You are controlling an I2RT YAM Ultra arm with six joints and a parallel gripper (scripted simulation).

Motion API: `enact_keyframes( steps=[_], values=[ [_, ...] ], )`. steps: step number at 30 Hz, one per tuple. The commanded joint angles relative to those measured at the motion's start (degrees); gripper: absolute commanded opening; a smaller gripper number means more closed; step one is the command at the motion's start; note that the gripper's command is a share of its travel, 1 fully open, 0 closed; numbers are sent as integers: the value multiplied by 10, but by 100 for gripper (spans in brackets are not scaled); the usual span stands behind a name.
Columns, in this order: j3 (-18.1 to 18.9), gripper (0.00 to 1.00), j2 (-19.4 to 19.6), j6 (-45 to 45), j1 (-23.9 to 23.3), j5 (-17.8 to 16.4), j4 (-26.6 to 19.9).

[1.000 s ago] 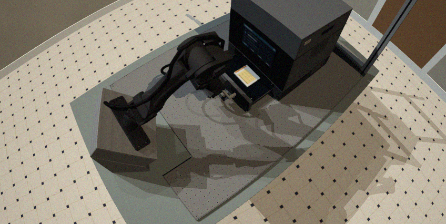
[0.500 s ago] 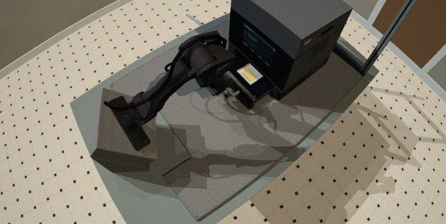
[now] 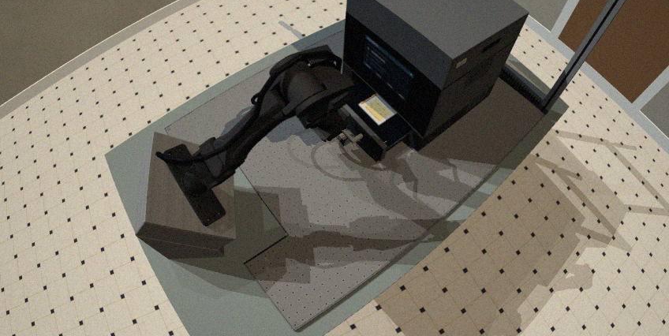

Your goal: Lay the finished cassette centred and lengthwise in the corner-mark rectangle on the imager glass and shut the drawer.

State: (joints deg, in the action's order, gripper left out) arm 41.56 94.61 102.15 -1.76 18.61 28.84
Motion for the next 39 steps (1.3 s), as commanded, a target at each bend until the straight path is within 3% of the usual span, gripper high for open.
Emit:
enact_keyframes(
  steps=[1,2,4,6,8,9,39],
  values=[
    [-18,0,10,10,-6,-15,44],
    [-29,0,15,16,-7,-20,76],
    [-29,0,15,16,-7,-20,76],
    [-48,0,30,27,-12,-32,144],
    [-44,0,36,29,-13,-34,152],
    [-20,0,37,30,-13,-35,155],
    [67,0,62,27,-7,-35,82]
  ],
)
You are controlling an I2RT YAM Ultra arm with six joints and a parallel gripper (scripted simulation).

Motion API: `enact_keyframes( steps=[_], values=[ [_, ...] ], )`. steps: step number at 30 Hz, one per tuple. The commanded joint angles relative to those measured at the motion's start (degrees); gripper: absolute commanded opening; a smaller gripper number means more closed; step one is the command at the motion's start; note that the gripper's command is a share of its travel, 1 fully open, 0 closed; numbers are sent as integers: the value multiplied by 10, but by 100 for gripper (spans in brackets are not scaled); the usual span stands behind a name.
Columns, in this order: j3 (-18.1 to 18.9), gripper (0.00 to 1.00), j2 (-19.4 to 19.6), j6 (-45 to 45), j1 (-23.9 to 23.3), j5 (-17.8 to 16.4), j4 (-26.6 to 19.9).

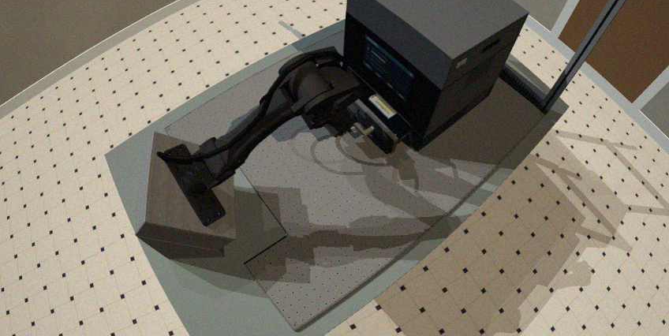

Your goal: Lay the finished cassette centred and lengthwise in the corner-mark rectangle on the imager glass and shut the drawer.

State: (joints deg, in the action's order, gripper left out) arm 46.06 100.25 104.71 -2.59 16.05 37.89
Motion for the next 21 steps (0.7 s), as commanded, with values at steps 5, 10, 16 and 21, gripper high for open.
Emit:
enact_keyframes(
  steps=[5,10,16,21],
  values=[
    [36,0,9,1,2,-9,-19],
    [36,0,5,1,3,-9,-18],
    [36,0,4,1,3,-9,-15],
    [36,0,4,1,3,-9,-15]
  ],
)
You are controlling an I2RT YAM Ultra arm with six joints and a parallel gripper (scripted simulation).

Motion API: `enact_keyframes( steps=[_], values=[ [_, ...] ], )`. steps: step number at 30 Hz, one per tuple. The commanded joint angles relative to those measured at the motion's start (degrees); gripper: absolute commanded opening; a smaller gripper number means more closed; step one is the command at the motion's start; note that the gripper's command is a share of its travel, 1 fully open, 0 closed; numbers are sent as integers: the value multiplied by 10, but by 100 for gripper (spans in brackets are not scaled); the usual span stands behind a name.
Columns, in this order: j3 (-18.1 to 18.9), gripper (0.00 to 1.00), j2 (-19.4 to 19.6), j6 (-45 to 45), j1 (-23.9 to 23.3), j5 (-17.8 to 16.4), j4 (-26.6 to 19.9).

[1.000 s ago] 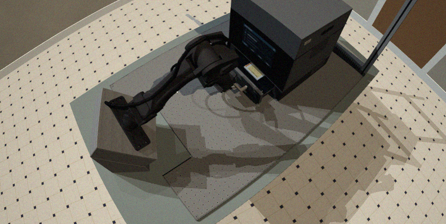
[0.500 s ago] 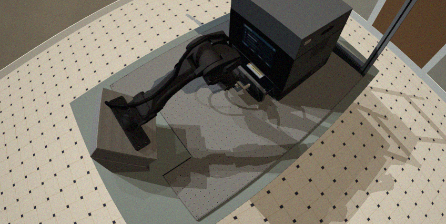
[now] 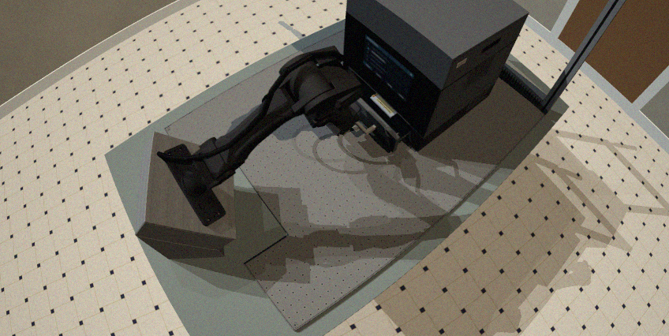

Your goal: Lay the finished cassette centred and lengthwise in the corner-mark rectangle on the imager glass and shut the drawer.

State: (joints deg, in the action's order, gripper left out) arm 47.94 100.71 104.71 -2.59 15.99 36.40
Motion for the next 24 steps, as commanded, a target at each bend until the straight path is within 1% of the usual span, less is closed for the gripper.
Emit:
enact_keyframes(
  steps=[1,22,23,24],
  values=[
    [18,0,0,1,3,-8,0],
    [18,0,0,1,3,-8,0],
    [-16,0,12,9,-5,-15,43],
    [-24,0,18,14,-7,-21,74]
  ],
)
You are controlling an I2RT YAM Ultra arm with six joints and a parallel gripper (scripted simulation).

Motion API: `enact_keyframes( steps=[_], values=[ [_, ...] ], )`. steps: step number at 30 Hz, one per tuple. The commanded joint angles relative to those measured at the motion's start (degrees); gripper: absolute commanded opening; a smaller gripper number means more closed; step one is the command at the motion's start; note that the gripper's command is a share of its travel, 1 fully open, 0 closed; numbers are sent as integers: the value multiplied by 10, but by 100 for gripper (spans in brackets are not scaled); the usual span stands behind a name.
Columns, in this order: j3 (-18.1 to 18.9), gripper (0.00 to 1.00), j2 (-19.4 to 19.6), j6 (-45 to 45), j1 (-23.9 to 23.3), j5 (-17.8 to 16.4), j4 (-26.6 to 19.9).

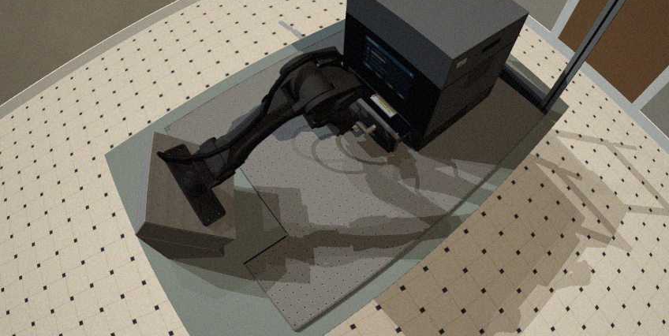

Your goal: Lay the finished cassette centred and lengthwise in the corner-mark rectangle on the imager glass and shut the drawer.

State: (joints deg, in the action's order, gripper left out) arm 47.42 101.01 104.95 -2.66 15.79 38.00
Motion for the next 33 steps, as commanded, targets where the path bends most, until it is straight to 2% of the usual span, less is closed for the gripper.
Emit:
enact_keyframes(
  steps=[1,2,5,6,7,10,12,33],
  values=[
    [-27,0,23,16,-9,-26,89],
    [-30,0,29,19,-10,-30,111],
    [-28,0,33,19,-11,-32,115],
    [-3,0,37,21,-11,-33,123],
    [0,0,38,21,-11,-34,122],
    [10,0,41,21,-11,-34,116],
    [17,0,43,20,-11,-34,97],
    [82,0,59,18,-3,-33,49]
  ],
)
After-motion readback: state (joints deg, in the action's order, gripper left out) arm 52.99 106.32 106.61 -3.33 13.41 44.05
